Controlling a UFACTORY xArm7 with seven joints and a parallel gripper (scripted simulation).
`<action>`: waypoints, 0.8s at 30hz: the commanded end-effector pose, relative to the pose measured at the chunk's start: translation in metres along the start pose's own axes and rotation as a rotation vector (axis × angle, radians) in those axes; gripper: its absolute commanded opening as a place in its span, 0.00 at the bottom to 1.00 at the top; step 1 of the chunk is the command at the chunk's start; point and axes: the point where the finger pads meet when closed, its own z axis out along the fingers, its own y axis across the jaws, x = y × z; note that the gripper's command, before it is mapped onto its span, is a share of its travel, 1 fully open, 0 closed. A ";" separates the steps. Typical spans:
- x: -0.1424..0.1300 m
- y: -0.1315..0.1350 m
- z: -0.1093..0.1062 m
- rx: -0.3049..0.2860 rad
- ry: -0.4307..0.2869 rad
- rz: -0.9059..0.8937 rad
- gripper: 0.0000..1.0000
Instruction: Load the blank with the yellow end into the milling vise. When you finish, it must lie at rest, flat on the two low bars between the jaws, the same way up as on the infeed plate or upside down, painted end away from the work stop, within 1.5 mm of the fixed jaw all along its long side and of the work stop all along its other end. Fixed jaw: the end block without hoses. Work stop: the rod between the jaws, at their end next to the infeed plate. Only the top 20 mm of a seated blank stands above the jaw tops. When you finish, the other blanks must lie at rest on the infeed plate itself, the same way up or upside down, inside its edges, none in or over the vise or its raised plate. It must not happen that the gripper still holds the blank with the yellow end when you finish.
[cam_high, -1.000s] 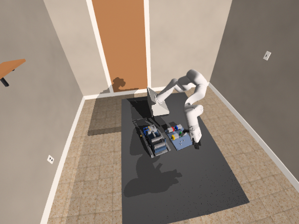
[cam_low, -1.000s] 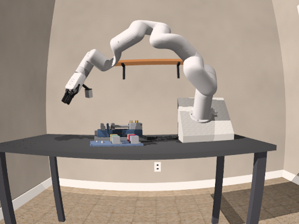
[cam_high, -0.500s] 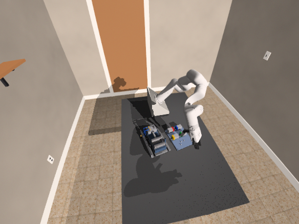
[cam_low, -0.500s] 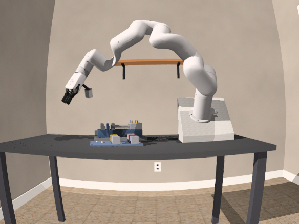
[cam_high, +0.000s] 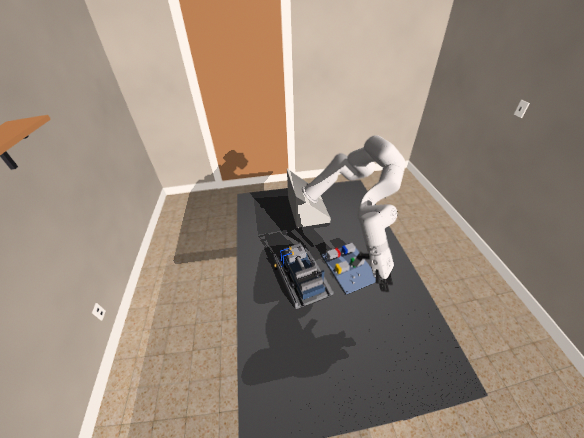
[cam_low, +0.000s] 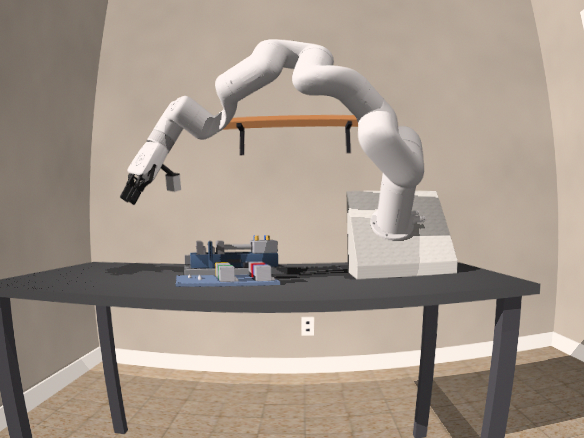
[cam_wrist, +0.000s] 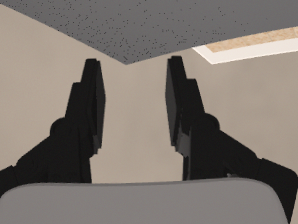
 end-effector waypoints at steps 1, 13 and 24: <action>-0.002 -0.002 -0.003 0.005 -0.002 -0.002 0.40; -0.002 -0.002 -0.003 0.005 -0.002 -0.002 1.00; 0.004 0.004 -0.011 -0.022 0.021 -0.061 1.00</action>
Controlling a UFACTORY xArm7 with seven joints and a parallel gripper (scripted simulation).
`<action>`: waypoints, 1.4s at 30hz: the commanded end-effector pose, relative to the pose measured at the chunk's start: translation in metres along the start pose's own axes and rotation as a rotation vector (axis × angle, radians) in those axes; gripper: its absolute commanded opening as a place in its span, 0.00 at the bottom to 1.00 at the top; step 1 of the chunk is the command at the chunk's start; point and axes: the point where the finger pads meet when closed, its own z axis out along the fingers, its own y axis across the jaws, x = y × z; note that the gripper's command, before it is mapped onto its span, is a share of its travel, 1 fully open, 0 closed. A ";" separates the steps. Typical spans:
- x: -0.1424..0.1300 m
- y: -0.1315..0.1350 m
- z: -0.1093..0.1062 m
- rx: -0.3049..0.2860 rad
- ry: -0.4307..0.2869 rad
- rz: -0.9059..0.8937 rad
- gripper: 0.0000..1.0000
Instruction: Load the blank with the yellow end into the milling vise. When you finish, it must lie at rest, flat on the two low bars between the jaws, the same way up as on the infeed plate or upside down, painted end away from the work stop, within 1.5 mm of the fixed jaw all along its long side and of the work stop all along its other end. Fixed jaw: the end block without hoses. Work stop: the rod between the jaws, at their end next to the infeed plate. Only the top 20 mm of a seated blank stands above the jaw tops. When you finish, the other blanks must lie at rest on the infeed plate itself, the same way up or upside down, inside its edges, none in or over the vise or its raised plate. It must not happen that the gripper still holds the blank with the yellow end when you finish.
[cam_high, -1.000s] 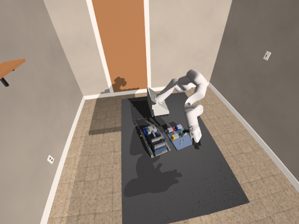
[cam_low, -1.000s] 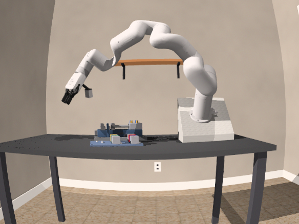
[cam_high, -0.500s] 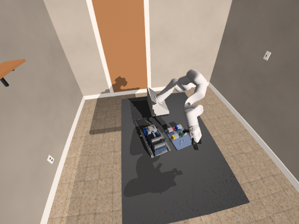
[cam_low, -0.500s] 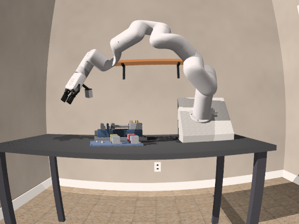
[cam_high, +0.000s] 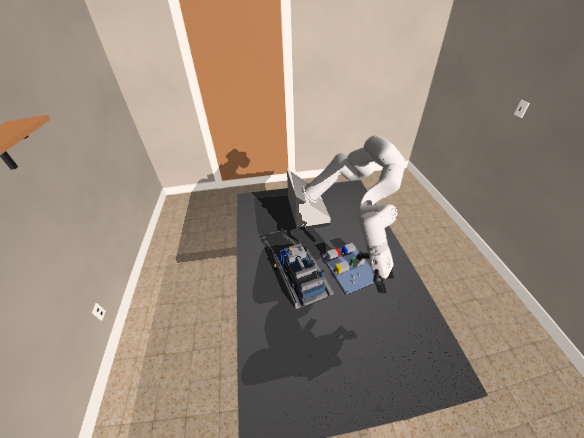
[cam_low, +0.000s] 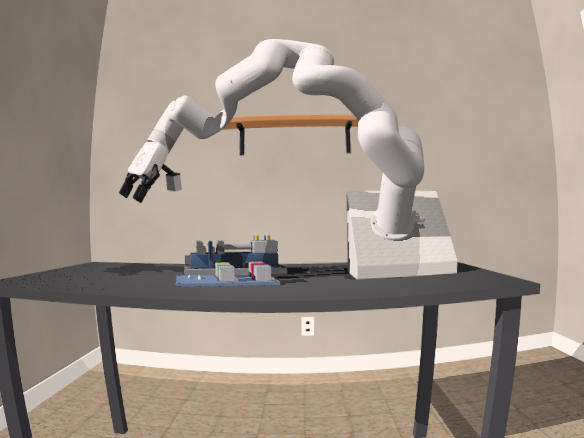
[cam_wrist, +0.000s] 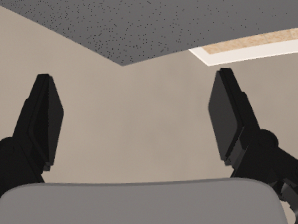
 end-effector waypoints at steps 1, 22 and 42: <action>0.004 0.004 -0.012 -0.022 0.023 -0.067 1.00; 0.028 0.031 -0.049 -0.146 0.129 -0.343 1.00; 0.049 0.054 -0.080 -0.252 0.221 -0.578 1.00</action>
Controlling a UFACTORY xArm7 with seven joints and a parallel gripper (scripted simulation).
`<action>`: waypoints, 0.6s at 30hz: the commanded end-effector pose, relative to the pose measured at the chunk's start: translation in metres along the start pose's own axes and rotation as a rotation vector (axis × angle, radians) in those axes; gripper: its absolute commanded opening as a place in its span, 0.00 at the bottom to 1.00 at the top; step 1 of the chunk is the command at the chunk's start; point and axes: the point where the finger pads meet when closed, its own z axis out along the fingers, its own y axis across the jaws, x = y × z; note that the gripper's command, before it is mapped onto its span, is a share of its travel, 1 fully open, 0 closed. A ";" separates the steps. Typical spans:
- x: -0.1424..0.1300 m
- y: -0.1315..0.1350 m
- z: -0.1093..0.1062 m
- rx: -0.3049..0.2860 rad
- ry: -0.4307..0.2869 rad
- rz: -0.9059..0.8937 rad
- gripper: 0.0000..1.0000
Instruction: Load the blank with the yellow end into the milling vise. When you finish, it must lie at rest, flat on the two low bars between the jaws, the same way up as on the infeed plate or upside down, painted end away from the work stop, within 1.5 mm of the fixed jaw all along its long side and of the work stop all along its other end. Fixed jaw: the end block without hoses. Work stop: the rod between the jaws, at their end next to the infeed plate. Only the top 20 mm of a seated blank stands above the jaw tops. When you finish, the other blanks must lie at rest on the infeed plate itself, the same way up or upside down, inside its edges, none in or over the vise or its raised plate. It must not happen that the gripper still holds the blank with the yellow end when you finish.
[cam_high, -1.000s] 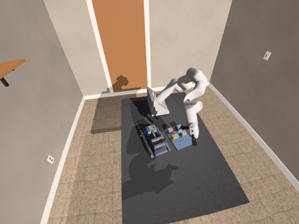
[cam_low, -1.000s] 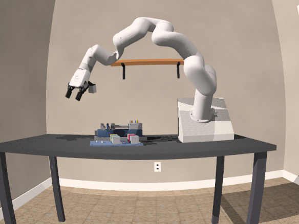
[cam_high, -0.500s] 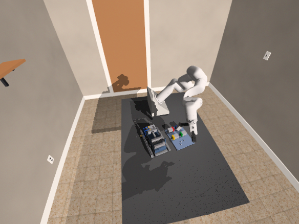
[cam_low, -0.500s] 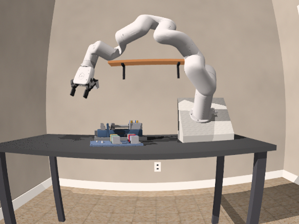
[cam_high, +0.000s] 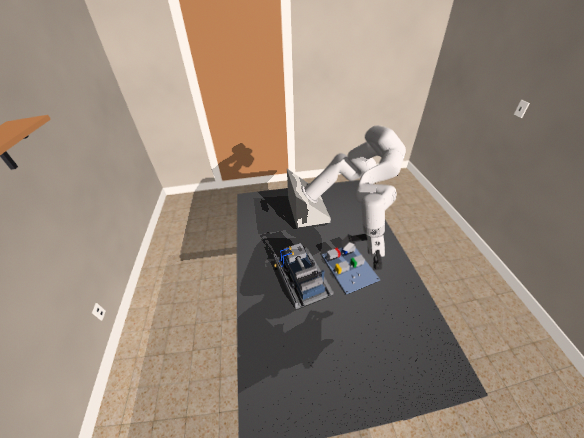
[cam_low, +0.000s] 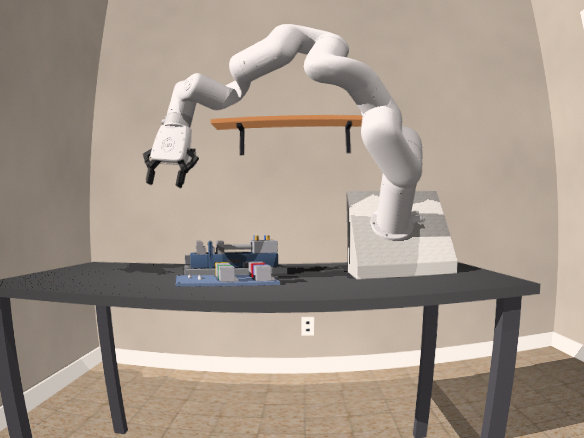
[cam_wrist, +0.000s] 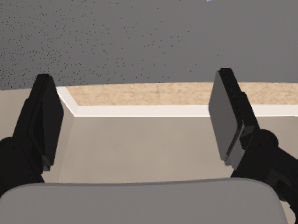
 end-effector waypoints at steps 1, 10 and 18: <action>0.001 0.006 -0.006 -0.013 0.017 -0.044 1.00; 0.004 0.018 -0.013 -0.049 0.047 -0.122 1.00; 0.009 0.037 -0.023 -0.102 0.093 -0.240 1.00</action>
